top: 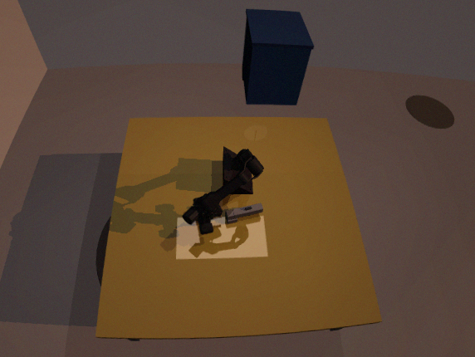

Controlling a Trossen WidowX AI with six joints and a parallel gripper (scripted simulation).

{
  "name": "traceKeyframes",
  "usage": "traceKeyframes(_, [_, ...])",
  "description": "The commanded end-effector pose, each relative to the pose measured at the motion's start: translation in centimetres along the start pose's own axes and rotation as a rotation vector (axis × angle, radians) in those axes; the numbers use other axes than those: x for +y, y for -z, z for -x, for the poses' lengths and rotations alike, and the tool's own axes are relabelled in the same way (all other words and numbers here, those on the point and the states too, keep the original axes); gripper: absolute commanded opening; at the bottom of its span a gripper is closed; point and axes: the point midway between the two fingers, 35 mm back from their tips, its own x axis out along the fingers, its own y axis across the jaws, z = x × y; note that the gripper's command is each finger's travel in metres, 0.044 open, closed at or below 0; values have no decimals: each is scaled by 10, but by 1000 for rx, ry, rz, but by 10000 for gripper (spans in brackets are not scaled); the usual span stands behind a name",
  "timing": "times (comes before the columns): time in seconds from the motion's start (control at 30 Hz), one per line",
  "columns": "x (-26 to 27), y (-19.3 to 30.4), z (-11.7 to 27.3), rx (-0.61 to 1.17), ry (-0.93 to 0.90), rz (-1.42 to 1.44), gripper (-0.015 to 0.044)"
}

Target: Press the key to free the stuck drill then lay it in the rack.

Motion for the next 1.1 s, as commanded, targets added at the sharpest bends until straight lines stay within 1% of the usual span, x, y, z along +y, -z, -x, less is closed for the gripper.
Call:
traceKeyframes(0.0, [0,0,3,4,-2,6,0])
traceKeyframes(1.07, [3,-4,21,4,-2,5,0])
